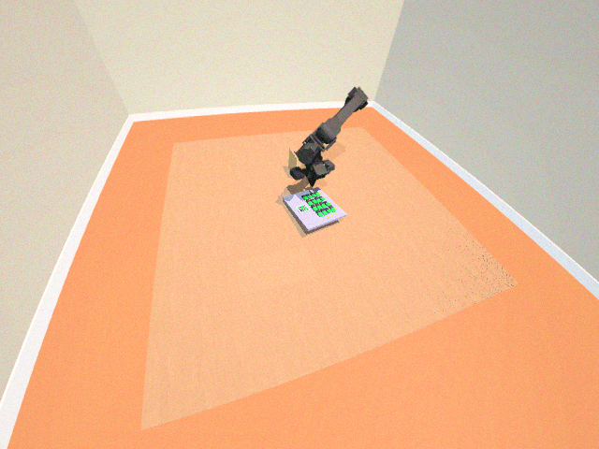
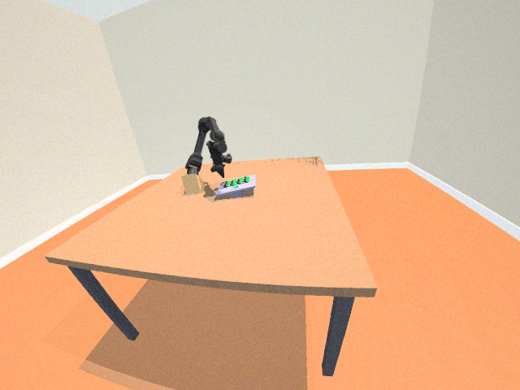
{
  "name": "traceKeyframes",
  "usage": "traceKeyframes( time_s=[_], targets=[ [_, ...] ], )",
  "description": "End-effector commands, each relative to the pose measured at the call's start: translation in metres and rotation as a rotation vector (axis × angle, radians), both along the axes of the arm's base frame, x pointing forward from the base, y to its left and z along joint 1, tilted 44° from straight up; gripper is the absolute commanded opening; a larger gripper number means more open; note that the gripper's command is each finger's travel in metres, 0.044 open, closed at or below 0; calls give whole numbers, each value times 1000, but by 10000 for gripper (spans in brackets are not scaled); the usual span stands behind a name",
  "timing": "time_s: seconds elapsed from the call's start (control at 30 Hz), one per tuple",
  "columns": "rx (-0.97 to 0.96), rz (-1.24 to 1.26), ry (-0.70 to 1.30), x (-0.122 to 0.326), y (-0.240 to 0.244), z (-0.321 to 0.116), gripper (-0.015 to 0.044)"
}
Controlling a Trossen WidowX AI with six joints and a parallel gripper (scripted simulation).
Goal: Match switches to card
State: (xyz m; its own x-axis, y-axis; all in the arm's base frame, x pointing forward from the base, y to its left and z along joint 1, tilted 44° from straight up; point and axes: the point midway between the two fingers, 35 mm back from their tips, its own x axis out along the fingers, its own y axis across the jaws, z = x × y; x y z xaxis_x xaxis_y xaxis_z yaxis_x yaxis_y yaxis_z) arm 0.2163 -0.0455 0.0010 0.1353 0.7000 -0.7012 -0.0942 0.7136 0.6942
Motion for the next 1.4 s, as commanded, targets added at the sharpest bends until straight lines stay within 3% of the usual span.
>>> traceKeyframes(
  time_s=[0.0,0.33,0.5,1.37],
  targets=[
    [-10,9,-6,-3,-19,22,0],
    [-11,9,-8,18,-35,10,0],
    [-12,28,10,23,-10,-14,0],
    [-11,28,9,27,7,-31,0]
  ],
)
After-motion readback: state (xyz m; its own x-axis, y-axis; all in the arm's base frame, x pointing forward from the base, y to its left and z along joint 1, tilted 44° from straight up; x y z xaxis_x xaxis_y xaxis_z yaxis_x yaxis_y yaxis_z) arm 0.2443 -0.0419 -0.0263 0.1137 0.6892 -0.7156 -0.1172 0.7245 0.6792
